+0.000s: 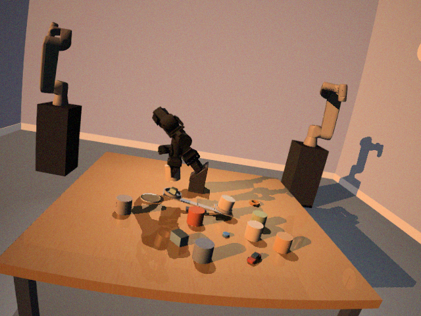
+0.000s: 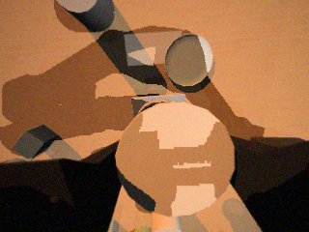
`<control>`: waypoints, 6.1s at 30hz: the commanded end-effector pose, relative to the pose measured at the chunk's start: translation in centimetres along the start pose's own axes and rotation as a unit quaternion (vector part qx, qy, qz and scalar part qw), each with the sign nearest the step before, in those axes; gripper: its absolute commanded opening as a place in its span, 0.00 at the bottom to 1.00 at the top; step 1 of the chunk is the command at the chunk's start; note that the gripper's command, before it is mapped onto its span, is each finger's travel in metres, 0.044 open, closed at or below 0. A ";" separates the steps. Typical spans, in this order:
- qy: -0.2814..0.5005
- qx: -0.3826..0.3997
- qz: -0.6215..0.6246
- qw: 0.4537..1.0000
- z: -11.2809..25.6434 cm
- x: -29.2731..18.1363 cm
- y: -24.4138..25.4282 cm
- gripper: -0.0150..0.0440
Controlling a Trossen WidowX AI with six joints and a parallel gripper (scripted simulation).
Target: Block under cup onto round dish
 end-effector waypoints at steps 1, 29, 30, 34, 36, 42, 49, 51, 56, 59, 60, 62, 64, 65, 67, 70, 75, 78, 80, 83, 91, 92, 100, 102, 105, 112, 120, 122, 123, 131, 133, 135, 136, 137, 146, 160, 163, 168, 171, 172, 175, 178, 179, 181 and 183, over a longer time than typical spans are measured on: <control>0.006 0.001 -0.001 1.000 -0.3 0.9 -0.4 0.25; 0.035 0.001 -0.004 0.999 -4.9 8.8 -5.7 0.25; 0.035 0.001 -0.004 0.999 -5.0 9.0 -6.0 0.25; 0.035 0.003 -0.005 0.999 -5.6 9.8 -7.0 0.25; 0.034 0.003 -0.005 0.999 -5.8 10.2 -7.5 0.25; 0.031 0.005 -0.005 0.999 -6.6 11.4 -9.0 0.25; 0.024 0.007 -0.006 1.000 -7.3 12.5 -10.9 0.25; 0.022 0.007 -0.005 1.000 -7.5 12.8 -11.5 0.25; 0.014 0.007 -0.005 1.000 -8.0 13.4 -12.9 0.25; 0.009 0.007 -0.005 1.000 -8.2 13.7 -13.7 0.25; 0.007 0.007 -0.004 1.000 -8.3 13.8 -14.0 0.25; 0.003 0.007 -0.004 1.000 -8.4 14.0 -14.6 0.25; -0.001 0.006 -0.003 1.000 -8.6 14.2 -15.1 0.25; -0.003 0.006 -0.003 1.000 -8.7 14.3 -15.4 0.25; -0.006 0.005 -0.003 1.000 -8.8 14.4 -15.8 0.25; -0.006 0.005 -0.003 1.000 -8.9 14.4 -15.8 0.25; -0.006 0.005 -0.003 1.000 -10.1 14.4 -15.7 0.25; -0.006 0.005 -0.003 1.000 -11.0 14.4 -15.7 0.25; -0.006 0.005 -0.003 1.000 -11.6 14.5 -15.7 0.25; -0.007 0.005 -0.003 1.000 -12.5 14.5 -15.8 0.25; -0.008 0.005 -0.003 1.000 -13.2 14.5 -15.8 0.25; -0.008 0.005 -0.003 1.000 -13.3 14.5 -15.8 0.25; -0.008 0.005 -0.002 1.000 -14.7 14.5 -15.8 0.25; -0.009 0.003 -0.005 1.000 -14.2 14.5 -15.9 0.34; -0.009 0.003 -0.005 1.000 -14.2 14.5 -15.9 0.48; -0.009 0.003 -0.005 1.000 -14.2 14.5 -15.9 0.79; -0.005 0.004 -0.004 1.000 -11.0 14.4 -15.6 1.00; -0.006 0.005 -0.003 1.000 -9.4 14.4 -15.7 1.00; -0.006 0.005 -0.003 1.000 -8.9 14.4 -15.8 1.00; -0.006 0.023 0.008 1.000 -8.4 14.3 -14.9 0.82; -0.005 0.038 0.017 0.999 -8.1 14.3 -14.3 0.73; -0.004 0.050 0.029 0.998 -7.8 14.2 -13.6 0.69; -0.004 0.053 0.037 0.998 -7.7 14.1 -13.4 0.69; -0.004 0.053 0.046 0.998 -7.7 14.1 -13.3 0.69; 0.004 0.051 0.188 0.981 -7.5 13.0 -11.4 0.69; 0.010 0.048 0.416 0.908 -7.1 11.0 -8.5 0.69; 0.011 0.047 0.462 0.885 -6.9 10.5 -7.9 0.69; 0.011 0.046 0.537 0.842 -6.7 9.6 -7.0 0.69; 0.011 0.045 0.580 0.813 -6.6 9.0 -6.4 0.69; 0.011 0.045 0.594 0.803 -6.5 8.8 -6.2 0.69; 0.010 0.044 0.635 0.771 -6.4 8.3 -5.7 0.69; 0.010 0.043 0.674 0.737 -6.2 7.6 -5.1 0.69; 0.009 0.043 0.686 0.726 -6.1 7.4 -4.9 0.69; 0.008 0.043 0.711 0.702 -6.0 7.0 -4.5 0.69; 0.006 0.042 0.734 0.677 -5.8 6.5 -4.2 0.69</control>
Point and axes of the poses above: the point midway between the two fingers, 35 mm back from their tips, its own z axis back along the fingers, its own y axis across the jaws, x = y × z, the point moved 3 cm from there along z, back along the fingers, and after that the axes turned 5 degrees about -z, right-handed, at the moved point
